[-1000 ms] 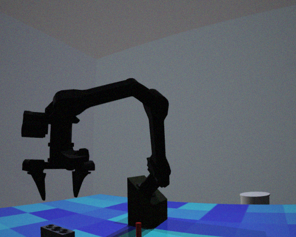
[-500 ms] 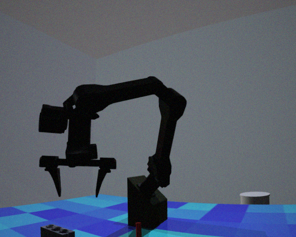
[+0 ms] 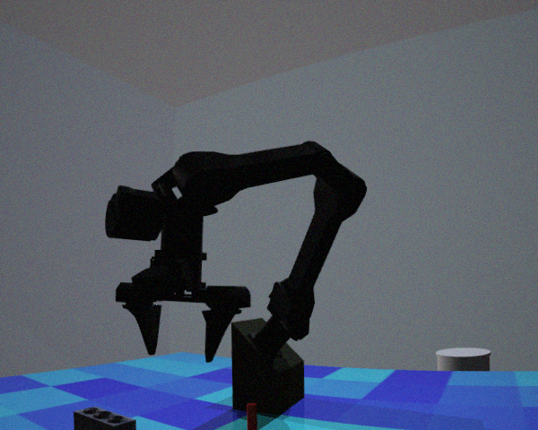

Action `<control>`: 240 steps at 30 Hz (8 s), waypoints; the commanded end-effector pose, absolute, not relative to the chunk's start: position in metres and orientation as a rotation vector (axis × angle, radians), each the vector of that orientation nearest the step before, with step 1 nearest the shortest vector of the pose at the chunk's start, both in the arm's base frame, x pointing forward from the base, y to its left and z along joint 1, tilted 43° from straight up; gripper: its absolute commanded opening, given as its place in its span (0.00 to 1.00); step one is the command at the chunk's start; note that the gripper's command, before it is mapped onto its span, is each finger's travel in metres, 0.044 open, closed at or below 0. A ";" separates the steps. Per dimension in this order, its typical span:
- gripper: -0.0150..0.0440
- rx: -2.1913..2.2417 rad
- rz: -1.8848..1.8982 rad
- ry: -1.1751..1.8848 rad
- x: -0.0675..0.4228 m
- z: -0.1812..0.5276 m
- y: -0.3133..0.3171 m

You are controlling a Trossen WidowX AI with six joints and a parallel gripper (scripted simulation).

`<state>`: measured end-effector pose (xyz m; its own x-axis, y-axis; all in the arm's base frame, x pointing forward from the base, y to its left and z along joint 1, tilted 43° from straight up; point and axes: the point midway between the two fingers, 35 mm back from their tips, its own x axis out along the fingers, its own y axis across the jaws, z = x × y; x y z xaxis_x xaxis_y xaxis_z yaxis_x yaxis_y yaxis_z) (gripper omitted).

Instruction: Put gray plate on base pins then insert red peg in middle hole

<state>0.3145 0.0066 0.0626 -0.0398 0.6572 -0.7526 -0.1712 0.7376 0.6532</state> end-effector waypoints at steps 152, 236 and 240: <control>0.25 1.398 -0.354 1.794 0.252 0.075 0.074; 0.25 1.394 -0.341 1.777 0.359 -0.040 -0.050; 0.25 1.394 -0.341 1.777 0.359 -0.040 -0.050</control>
